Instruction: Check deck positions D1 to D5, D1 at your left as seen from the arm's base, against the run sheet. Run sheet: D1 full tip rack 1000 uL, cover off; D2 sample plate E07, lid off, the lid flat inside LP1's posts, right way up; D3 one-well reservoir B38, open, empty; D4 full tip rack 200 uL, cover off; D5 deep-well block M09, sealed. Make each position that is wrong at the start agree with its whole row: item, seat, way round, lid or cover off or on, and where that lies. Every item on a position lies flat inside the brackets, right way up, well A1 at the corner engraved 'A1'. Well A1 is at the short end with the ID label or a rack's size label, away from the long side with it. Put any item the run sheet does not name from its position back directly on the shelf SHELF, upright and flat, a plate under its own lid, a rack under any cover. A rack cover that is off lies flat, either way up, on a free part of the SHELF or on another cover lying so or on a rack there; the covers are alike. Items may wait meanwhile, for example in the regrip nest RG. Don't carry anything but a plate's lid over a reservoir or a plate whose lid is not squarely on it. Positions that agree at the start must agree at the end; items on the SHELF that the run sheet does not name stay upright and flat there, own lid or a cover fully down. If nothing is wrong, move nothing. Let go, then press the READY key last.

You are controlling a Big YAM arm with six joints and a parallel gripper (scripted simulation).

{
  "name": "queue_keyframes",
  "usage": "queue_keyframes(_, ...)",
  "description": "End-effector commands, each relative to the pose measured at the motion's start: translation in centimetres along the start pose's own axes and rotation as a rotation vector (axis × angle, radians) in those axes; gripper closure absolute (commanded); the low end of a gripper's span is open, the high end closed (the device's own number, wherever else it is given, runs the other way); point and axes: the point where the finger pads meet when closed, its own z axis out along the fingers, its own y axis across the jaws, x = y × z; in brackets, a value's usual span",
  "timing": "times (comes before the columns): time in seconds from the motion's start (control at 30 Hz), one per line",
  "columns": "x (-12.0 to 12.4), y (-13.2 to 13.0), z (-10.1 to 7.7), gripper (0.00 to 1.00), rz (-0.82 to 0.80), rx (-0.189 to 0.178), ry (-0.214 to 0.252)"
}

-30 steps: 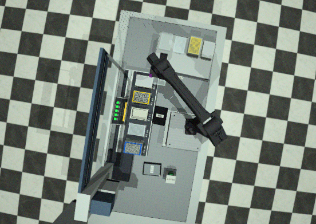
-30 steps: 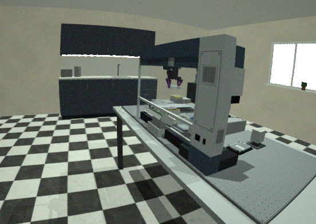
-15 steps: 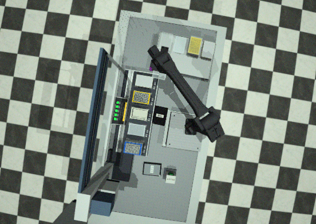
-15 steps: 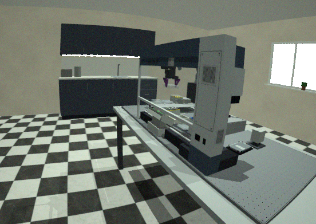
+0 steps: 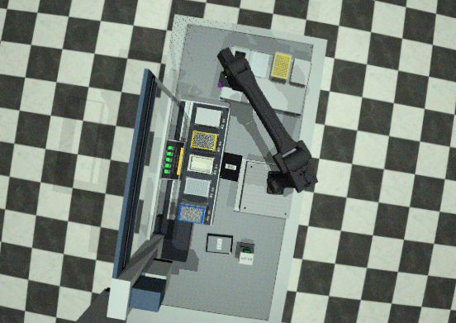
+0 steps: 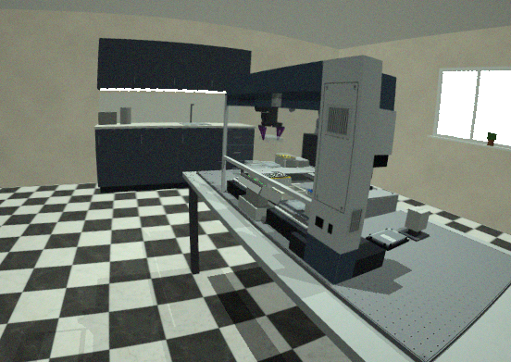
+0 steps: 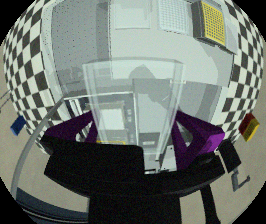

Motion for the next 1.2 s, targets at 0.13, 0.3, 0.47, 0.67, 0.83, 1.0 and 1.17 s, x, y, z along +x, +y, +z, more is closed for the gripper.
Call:
queue_keyframes(0.13, -4.2, 0.7, -2.0, 1.0, -0.01, -0.027, -0.03)
queue_keyframes(0.3, -6.7, 0.8, -2.0, 1.0, -0.01, -0.026, -0.031)
queue_keyframes(0.47, -6.5, 0.9, -2.1, 1.0, -0.01, -0.027, -0.036)
queue_keyframes(0.67, -6.5, 0.9, -2.1, 1.0, -0.01, -0.027, -0.036)
queue_keyframes(0.83, -6.4, 0.9, -2.1, 1.0, -0.01, -0.027, -0.036)
queue_keyframes(1.0, -6.4, 0.9, -2.1, 1.0, -0.01, -0.027, -0.036)
queue_keyframes(1.17, -6.4, 0.9, -2.1, 1.0, -0.01, -0.027, -0.036)
